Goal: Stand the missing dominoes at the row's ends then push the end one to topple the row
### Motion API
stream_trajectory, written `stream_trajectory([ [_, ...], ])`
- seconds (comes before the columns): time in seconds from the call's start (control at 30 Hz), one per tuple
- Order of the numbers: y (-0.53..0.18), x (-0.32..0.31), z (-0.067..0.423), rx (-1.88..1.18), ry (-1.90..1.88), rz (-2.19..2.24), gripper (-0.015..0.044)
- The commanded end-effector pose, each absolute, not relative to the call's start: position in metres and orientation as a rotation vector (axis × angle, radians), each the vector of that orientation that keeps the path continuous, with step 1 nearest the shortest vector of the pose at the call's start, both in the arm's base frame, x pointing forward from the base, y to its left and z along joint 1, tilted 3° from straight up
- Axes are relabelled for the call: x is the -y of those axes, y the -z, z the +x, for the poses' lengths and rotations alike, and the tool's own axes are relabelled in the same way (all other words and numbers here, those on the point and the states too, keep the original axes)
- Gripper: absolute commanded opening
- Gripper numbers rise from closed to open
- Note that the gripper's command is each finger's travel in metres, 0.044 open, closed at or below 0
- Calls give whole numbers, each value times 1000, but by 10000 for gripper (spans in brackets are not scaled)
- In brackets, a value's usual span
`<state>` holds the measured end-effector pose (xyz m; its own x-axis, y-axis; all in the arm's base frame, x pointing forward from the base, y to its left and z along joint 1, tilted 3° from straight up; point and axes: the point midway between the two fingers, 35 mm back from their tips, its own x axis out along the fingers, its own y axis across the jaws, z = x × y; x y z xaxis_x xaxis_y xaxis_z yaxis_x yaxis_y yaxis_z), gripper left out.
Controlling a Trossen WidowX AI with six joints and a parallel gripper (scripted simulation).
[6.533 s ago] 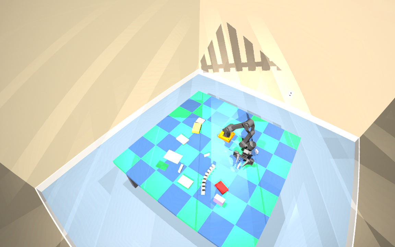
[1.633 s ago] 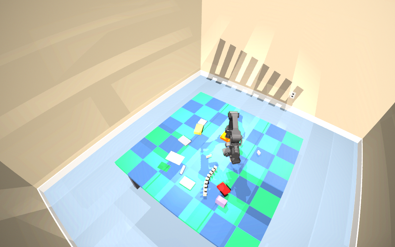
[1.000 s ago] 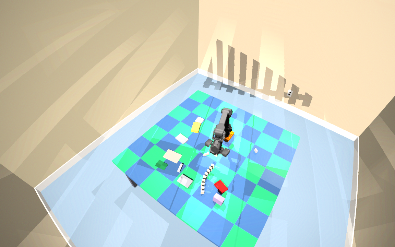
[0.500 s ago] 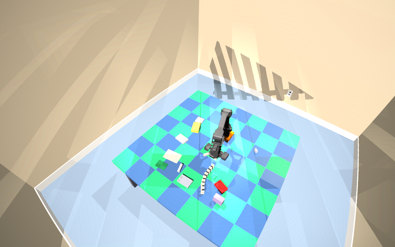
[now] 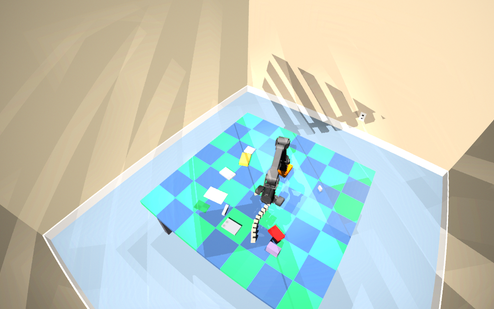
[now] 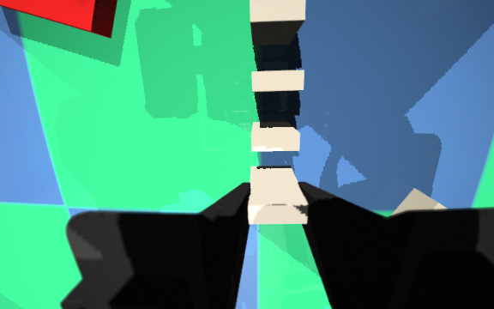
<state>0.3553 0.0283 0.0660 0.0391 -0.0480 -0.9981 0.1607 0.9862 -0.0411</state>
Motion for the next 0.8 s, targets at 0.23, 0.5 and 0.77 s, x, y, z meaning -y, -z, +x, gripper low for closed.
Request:
stream_trajectory([
  [0.23,-40,-26,349,-1538,160,81,107],
  [0.5,-40,-26,349,-1538,160,81,133],
  [0.77,-40,-26,349,-1538,160,81,343],
])
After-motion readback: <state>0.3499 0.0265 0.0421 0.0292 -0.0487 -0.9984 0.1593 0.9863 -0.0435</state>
